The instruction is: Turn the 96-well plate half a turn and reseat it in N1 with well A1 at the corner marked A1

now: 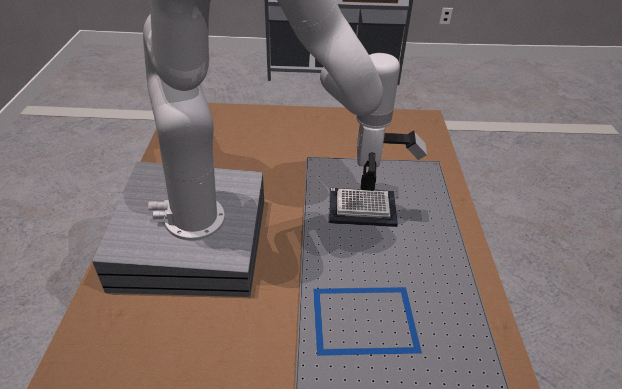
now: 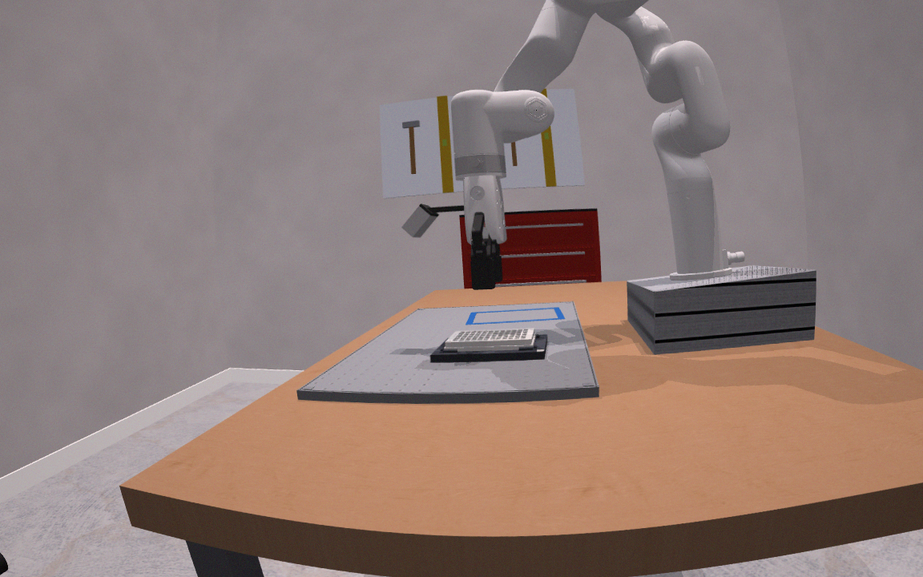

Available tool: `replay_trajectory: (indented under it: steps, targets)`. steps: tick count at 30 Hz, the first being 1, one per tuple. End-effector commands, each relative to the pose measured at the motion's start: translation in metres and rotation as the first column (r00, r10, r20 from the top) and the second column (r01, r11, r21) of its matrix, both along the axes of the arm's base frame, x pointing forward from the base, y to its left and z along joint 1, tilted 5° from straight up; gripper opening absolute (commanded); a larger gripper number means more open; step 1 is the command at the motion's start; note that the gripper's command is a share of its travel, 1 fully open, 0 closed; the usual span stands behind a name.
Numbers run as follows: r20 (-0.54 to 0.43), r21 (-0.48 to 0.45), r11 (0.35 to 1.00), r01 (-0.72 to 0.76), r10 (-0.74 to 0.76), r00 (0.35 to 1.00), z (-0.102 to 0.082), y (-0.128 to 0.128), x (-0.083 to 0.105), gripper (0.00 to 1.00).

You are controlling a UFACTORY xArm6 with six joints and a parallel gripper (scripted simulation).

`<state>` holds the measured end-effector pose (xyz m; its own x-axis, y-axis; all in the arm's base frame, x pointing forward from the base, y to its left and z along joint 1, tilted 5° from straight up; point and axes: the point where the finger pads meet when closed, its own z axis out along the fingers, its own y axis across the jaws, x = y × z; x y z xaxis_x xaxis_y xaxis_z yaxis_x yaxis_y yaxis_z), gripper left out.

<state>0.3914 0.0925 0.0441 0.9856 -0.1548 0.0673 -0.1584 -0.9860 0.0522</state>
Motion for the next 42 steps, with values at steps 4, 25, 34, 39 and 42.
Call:
replay_trajectory:
  steps: [4, 25, 34, 39, 42]
  targets:
    - [0.003, 0.0, 1.0, 0.0, 0.0, 1.0, -0.008, 0.0, 0.002, 1.0]
    - [0.003, 0.0, 1.0, 0.0, 0.0, 1.0, -0.038, -0.002, 0.003, 1.0]
    - [0.003, 0.0, 1.0, 0.0, 0.0, 1.0, -0.053, -0.003, 0.004, 1.0]
    - [0.003, 0.0, 1.0, 0.0, 0.0, 1.0, -0.058, -0.003, 0.004, 1.0]
    - [0.003, 0.0, 1.0, 0.0, 0.0, 1.0, -0.059, -0.003, 0.004, 1.0]
